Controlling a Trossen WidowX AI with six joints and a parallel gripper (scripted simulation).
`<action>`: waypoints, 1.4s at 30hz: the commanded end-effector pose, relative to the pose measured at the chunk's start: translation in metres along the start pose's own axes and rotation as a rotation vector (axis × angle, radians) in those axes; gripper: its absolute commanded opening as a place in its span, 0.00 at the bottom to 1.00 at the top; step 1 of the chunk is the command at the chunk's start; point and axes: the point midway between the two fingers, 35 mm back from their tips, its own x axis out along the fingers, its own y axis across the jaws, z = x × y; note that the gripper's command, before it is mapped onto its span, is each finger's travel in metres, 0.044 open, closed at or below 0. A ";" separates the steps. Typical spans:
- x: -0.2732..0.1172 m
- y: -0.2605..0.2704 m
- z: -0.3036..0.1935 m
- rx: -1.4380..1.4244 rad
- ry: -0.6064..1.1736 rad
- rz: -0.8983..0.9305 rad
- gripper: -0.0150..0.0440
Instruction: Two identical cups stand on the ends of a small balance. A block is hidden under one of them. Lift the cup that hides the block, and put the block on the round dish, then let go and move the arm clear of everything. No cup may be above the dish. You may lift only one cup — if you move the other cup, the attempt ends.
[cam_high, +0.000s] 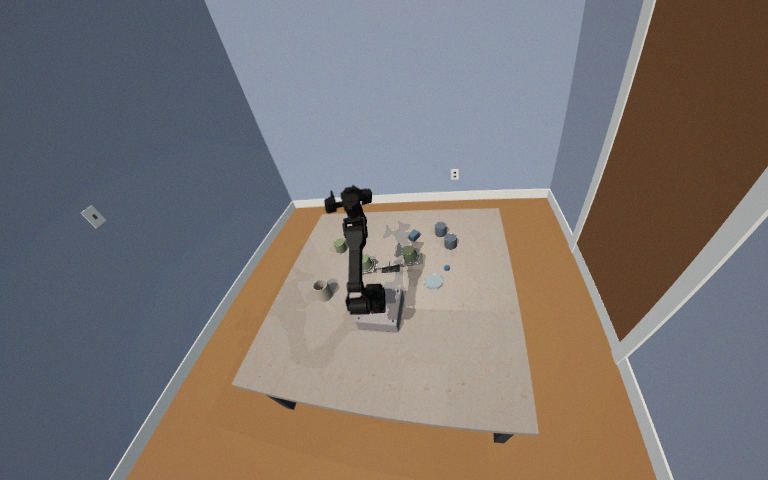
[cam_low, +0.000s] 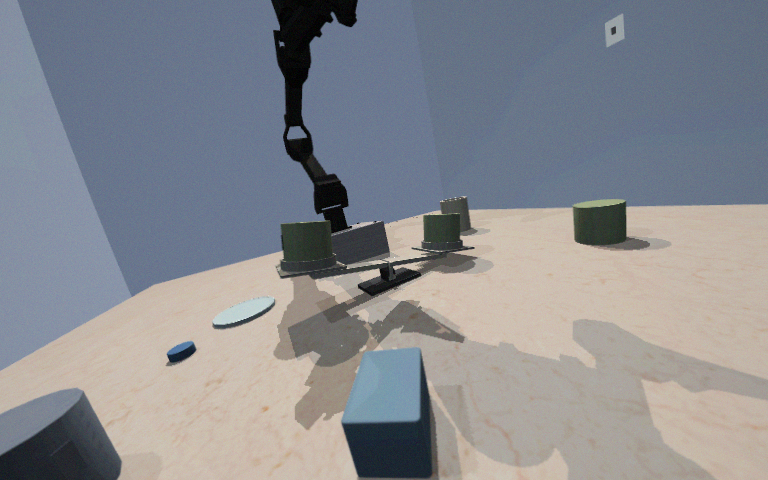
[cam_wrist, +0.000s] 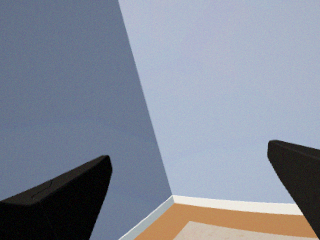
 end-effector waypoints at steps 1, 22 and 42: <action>-0.002 -0.019 -0.030 -0.001 0.081 -0.085 1.00; -0.067 -0.105 -0.217 -0.012 0.667 -0.478 1.00; -0.102 -0.119 -0.289 0.199 0.971 -0.648 1.00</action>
